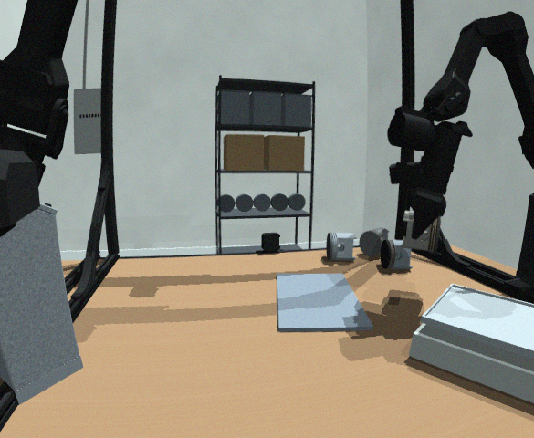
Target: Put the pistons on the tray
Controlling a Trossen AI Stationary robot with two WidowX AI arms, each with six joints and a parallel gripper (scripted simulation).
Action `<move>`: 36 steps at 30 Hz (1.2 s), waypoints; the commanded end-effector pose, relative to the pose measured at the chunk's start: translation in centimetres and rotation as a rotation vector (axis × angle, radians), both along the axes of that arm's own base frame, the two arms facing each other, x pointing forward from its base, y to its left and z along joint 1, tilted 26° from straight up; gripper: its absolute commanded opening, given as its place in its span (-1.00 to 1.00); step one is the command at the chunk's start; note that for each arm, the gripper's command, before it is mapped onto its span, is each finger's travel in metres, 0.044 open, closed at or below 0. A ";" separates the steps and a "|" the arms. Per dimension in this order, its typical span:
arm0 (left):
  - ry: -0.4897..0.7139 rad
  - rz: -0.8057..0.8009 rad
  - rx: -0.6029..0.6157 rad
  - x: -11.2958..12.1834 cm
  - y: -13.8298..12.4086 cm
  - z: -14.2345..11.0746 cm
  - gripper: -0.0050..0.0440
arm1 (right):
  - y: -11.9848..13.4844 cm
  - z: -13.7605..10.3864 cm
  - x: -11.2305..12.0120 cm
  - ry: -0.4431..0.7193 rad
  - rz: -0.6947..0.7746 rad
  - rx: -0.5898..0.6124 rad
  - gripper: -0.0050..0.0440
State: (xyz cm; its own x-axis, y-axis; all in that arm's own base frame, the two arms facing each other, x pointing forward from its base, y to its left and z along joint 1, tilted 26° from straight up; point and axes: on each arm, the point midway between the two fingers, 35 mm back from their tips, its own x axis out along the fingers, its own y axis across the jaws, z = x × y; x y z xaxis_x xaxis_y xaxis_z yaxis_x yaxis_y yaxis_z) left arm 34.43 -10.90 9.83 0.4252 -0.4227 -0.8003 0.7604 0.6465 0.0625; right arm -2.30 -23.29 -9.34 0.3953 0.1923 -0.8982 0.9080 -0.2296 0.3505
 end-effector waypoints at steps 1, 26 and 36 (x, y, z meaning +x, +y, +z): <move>0.007 0.002 -0.001 0.2 -0.2 -0.7 -0.15 | 0.0 0.0 0.0 -0.002 0.000 0.001 1.00; 0.007 0.002 -0.001 1.8 -1.4 -4.0 -0.15 | 0.0 0.0 0.0 -0.002 0.000 0.001 1.00; 0.007 0.002 -0.001 2.3 -1.8 -5.2 -0.15 | 0.0 0.0 0.0 -0.002 0.000 0.001 1.00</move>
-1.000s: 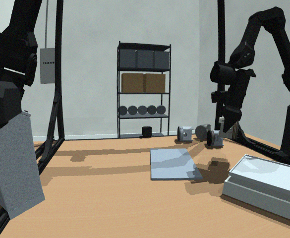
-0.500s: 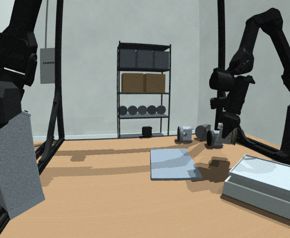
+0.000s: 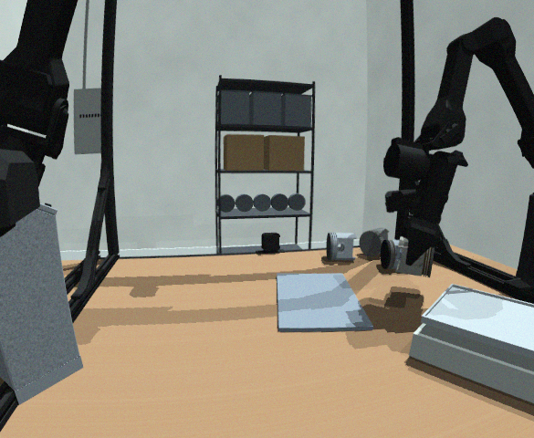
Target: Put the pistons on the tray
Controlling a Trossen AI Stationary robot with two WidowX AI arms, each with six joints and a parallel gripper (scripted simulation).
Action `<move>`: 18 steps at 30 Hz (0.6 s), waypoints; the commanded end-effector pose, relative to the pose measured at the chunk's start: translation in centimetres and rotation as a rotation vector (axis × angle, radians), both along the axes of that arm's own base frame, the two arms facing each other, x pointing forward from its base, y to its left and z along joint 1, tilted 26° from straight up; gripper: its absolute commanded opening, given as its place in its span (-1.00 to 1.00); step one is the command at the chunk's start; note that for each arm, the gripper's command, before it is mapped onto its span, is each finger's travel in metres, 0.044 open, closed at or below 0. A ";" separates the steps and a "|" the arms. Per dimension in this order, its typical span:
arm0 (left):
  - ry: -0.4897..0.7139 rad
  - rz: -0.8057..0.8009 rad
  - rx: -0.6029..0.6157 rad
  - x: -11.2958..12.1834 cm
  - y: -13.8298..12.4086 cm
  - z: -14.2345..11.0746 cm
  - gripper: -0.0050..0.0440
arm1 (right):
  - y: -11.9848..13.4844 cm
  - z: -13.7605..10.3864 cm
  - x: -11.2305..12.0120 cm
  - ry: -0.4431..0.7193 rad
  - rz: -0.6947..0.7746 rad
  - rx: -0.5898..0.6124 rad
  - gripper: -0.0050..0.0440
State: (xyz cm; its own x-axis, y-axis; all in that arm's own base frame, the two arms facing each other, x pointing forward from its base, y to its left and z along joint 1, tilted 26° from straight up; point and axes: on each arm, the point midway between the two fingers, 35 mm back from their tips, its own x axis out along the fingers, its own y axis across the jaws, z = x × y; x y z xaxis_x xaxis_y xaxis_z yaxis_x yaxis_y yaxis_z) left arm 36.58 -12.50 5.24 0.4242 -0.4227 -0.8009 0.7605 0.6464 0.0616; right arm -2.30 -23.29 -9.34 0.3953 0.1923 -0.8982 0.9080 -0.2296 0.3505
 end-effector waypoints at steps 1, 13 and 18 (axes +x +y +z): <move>0.006 0.002 -0.001 0.2 -0.2 -0.7 -0.15 | 0.0 0.0 0.0 -0.002 0.000 0.001 1.00; 0.006 0.002 -0.001 0.9 -0.7 -2.2 -0.15 | 0.0 0.0 0.0 -0.002 0.000 0.001 1.00; 0.006 0.002 -0.001 1.2 -1.0 -2.9 -0.15 | 0.0 0.0 0.0 -0.002 0.000 0.001 1.00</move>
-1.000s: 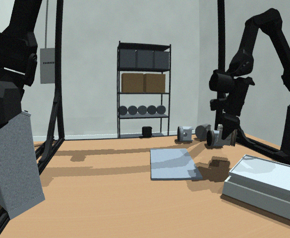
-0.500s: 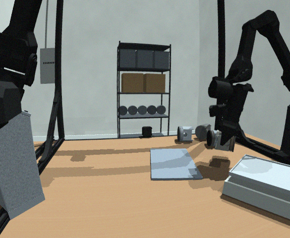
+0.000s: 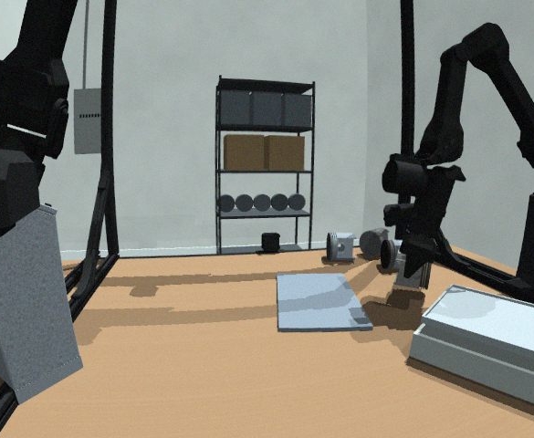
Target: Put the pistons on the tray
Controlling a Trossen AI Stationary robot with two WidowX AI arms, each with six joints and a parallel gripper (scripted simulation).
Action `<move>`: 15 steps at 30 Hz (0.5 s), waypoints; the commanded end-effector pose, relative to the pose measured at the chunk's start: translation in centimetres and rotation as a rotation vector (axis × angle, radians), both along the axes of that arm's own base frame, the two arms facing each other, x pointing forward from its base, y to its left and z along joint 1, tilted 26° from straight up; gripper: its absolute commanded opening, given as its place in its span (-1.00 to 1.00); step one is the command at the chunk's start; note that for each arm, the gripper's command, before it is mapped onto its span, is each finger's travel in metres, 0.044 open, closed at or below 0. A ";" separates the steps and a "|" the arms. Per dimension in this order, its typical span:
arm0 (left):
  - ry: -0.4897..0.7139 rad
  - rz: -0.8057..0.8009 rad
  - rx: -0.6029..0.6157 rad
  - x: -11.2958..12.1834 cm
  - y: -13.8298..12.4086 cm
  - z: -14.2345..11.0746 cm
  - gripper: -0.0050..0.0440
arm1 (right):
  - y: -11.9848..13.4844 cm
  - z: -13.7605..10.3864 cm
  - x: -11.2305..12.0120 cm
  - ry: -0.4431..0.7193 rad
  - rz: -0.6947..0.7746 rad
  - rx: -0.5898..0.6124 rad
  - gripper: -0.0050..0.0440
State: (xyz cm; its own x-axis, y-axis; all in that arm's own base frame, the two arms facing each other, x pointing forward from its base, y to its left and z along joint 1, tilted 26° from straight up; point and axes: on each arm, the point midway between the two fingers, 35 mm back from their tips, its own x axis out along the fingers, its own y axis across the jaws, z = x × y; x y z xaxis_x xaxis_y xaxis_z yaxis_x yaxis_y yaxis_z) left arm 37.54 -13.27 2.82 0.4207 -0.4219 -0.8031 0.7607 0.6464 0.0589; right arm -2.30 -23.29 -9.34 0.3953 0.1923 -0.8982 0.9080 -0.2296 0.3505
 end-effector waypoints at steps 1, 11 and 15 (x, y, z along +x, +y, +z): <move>0.002 0.002 -0.002 0.4 -0.3 -0.6 -0.15 | 0.0 0.0 0.0 -0.002 0.000 0.001 1.00; 0.002 0.002 -0.002 0.7 -0.5 -1.3 0.75 | 0.0 0.0 0.0 -0.002 0.000 0.001 1.00; 0.002 0.002 -0.002 0.7 -0.5 -1.3 0.75 | 0.0 0.0 0.0 -0.002 0.000 0.001 1.00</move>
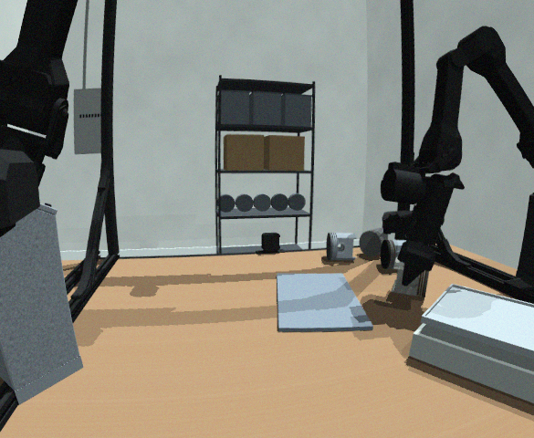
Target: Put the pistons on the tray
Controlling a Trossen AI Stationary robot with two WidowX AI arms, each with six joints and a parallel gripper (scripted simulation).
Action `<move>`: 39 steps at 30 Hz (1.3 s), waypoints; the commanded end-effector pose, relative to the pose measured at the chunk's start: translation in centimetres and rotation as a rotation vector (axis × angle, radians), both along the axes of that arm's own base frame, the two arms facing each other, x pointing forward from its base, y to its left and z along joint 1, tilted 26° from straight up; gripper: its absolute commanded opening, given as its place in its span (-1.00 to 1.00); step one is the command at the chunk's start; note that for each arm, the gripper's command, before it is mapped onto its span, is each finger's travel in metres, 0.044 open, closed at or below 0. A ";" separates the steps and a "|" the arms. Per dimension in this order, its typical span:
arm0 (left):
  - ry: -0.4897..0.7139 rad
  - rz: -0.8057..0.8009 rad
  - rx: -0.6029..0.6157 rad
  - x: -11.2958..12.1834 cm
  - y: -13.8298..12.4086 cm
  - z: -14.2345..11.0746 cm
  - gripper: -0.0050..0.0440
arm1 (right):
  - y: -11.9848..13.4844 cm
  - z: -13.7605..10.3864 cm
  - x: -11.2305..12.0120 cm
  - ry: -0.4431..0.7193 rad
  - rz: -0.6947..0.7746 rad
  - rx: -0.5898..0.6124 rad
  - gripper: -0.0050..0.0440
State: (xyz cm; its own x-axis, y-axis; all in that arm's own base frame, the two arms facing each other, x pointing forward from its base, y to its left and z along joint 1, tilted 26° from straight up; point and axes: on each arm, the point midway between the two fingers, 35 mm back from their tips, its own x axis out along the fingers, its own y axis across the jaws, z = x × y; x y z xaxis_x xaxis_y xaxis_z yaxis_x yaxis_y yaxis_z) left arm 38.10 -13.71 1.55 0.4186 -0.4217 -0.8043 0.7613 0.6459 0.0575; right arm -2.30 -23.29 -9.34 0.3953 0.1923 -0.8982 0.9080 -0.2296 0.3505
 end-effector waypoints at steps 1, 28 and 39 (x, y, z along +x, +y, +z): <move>-0.001 0.002 -0.002 0.1 -0.1 0.0 0.75 | 0.0 0.0 0.0 -0.002 0.000 0.001 1.00; -0.001 0.002 -0.002 -0.7 0.7 1.5 0.75 | 0.0 0.0 0.0 -0.002 0.000 0.001 1.00; -0.001 0.002 -0.002 -1.3 1.4 2.8 0.75 | 0.0 0.0 0.0 -0.002 0.000 0.001 1.00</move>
State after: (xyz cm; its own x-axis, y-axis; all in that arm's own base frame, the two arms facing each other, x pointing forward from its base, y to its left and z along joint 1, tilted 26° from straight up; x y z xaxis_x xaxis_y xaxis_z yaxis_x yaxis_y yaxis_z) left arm 37.01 -12.59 3.80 0.4169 -0.4214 -0.8054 0.7592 0.6487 0.0535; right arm -2.30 -23.29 -9.34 0.3953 0.1923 -0.8982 0.9080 -0.2296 0.3505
